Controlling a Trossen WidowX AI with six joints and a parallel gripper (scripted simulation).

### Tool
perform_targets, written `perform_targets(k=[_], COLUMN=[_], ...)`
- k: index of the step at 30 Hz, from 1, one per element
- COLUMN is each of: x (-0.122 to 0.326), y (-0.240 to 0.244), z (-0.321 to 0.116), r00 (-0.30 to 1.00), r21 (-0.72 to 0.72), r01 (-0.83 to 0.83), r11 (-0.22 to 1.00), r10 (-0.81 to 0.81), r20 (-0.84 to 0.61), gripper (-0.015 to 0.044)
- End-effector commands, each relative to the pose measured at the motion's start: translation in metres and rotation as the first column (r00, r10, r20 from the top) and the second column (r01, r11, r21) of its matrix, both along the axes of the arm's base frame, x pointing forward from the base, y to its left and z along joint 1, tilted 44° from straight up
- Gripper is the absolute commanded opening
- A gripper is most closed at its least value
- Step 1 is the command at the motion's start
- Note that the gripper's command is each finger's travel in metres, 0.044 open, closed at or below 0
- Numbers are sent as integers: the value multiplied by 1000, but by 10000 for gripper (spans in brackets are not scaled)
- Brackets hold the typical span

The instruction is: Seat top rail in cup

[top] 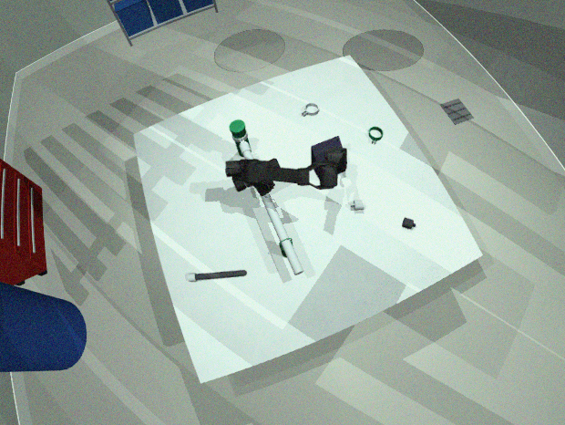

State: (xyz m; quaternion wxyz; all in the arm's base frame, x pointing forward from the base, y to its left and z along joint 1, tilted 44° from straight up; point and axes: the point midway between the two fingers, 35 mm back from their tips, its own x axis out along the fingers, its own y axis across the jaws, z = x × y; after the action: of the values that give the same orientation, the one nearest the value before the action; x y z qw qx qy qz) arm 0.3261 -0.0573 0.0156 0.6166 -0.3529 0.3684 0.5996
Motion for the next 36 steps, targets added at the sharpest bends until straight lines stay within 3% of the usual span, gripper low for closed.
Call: perform_targets(k=[1,36], x=[-1,0], y=[-5,0], z=[-1,0], r00=[1000,1000], r21=[-10,0], r01=[3,0], r11=[1000,1000], r10=[-3,0], r20=[2,0], gripper=[0,0])
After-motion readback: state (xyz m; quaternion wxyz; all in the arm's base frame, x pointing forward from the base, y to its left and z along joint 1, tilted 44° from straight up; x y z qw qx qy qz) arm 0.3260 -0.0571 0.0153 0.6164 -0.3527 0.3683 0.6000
